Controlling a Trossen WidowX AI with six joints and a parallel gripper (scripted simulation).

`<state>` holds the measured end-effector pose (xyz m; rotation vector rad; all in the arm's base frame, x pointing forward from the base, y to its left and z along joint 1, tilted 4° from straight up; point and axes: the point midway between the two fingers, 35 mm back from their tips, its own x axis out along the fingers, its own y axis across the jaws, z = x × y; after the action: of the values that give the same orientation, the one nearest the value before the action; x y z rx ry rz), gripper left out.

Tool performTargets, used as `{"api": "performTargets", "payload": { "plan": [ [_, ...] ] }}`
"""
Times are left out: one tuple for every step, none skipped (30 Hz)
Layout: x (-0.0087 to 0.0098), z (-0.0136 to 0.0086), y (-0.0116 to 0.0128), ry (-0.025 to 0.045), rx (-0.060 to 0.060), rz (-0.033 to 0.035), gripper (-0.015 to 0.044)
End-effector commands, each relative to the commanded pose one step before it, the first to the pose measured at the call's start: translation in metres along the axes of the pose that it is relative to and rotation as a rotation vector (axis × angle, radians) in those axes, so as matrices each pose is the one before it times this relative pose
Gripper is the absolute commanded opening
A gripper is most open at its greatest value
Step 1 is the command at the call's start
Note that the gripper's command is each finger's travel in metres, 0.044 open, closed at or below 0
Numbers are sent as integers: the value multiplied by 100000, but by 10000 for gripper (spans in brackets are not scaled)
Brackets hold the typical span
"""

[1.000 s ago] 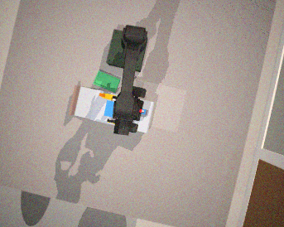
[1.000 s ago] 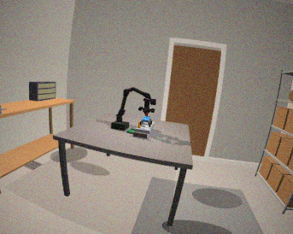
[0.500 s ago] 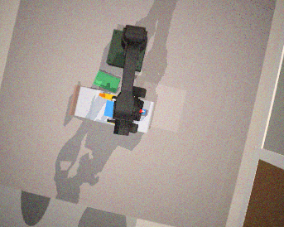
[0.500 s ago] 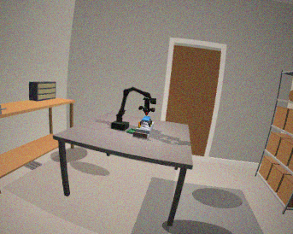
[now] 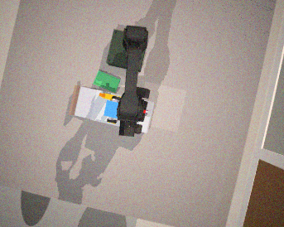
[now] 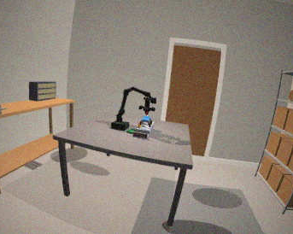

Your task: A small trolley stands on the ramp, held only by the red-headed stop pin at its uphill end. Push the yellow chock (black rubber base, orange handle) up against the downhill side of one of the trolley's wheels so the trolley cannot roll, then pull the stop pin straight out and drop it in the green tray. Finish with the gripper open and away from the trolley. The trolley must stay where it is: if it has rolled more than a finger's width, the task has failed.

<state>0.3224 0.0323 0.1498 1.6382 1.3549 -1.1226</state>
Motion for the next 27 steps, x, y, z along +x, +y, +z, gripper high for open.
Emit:
{"api": "performTargets", "payload": {
  "plan": [
    [-90,-771,154,704,222,863,0],
    [13,-144,8,16,-1,1,0],
    [4,-142,12,14,-1,2,0],
    [4,-139,11,15,-1,1,0],
    [-10,-209,34,21,-2,4,0],
    [-5,-102,16,11,-1,2,0],
    [-17,-101,33,9,-1,3,0],
    [-20,-118,38,11,-2,4,0],
    [4,9,-52,-1,2,-5,0],
    [11,26,-156,-2,6,-14,0],
    [16,18,-201,-1,7,-18,0],
    [27,30,-308,-2,11,-28,0],
    [29,19,-338,0,12,-31,0],
    [34,23,-358,0,13,-33,0],
    [33,11,-332,1,12,-30,0],
    [36,14,-325,1,12,-30,0],
    [29,7,-307,1,11,-28,0],
    [32,9,-310,1,11,-28,0],
    [22,1,-301,1,11,-27,0],
    [26,4,-318,2,11,-29,0],
    [20,-5,-381,2,14,-35,0],
    [22,-1,-349,2,12,-32,0],
    [14,-8,-353,2,13,-32,0],
    [15,-4,-304,2,11,-28,0],
    [10,-10,-328,2,12,-30,0],
    [14,-7,-334,2,12,-30,0],
    [8,-15,-363,3,13,-33,0]
  ]
}}
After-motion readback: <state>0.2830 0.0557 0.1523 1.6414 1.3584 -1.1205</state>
